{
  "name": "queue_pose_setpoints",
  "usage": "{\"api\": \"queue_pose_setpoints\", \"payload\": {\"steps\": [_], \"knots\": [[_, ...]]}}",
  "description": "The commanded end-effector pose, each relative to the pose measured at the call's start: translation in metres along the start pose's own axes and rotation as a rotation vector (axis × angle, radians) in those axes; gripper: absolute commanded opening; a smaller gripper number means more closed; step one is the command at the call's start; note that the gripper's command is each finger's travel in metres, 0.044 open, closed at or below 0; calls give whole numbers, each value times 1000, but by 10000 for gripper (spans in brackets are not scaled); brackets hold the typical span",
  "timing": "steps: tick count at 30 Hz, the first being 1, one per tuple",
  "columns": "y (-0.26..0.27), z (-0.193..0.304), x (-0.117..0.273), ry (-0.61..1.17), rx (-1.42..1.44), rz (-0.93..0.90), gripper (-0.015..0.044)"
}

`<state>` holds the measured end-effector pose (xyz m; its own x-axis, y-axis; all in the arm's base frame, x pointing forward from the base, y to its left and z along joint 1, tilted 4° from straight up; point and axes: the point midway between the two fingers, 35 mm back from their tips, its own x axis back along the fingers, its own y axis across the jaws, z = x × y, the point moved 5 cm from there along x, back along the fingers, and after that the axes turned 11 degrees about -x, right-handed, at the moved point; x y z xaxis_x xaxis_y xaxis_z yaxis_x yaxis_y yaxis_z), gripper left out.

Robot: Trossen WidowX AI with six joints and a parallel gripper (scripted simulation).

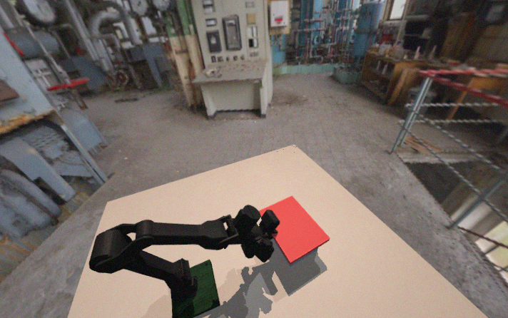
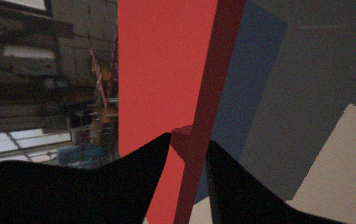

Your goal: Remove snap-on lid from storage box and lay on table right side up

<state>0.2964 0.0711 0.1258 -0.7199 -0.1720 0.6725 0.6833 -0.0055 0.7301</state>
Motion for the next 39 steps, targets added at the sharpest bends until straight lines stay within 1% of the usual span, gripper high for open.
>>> {"api": "queue_pose_setpoints", "payload": {"steps": [1, 39], "knots": [[2, 0, 2, 0, 0, -3, 0], [8, 1, 7, 0, 0, -3, 0]]}}
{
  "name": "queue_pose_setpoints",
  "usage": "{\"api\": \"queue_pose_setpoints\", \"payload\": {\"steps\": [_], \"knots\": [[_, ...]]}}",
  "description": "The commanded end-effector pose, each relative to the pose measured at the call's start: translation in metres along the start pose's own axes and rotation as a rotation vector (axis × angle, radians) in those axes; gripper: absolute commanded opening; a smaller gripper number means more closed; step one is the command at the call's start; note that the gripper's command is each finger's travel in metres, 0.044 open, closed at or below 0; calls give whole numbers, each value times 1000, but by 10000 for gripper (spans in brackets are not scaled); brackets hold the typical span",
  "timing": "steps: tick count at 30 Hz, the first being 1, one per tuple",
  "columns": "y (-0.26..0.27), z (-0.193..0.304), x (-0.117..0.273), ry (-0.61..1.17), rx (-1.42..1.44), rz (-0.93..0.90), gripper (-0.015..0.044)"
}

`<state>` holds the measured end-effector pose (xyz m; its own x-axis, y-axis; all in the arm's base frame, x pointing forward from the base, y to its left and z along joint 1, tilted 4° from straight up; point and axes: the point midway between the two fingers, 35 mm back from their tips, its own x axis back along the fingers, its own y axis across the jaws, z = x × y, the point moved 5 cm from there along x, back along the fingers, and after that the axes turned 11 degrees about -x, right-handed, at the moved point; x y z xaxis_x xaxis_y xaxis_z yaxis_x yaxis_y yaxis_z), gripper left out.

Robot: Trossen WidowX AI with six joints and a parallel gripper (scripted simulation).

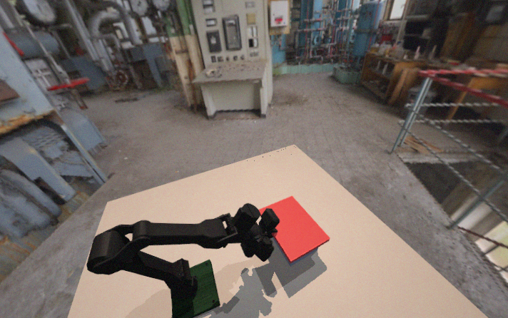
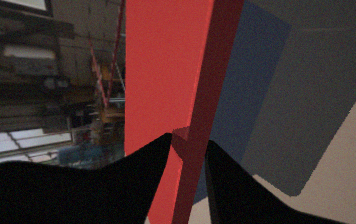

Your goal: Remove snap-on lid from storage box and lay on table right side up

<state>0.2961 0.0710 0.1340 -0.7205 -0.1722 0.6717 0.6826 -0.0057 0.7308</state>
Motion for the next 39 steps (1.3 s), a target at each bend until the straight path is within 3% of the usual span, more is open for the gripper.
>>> {"api": "queue_pose_setpoints", "payload": {"steps": [1, 39], "knots": [[2, 0, 2, 0, 0, -2, 0], [4, 1, 0, 0, 0, -2, 0]]}}
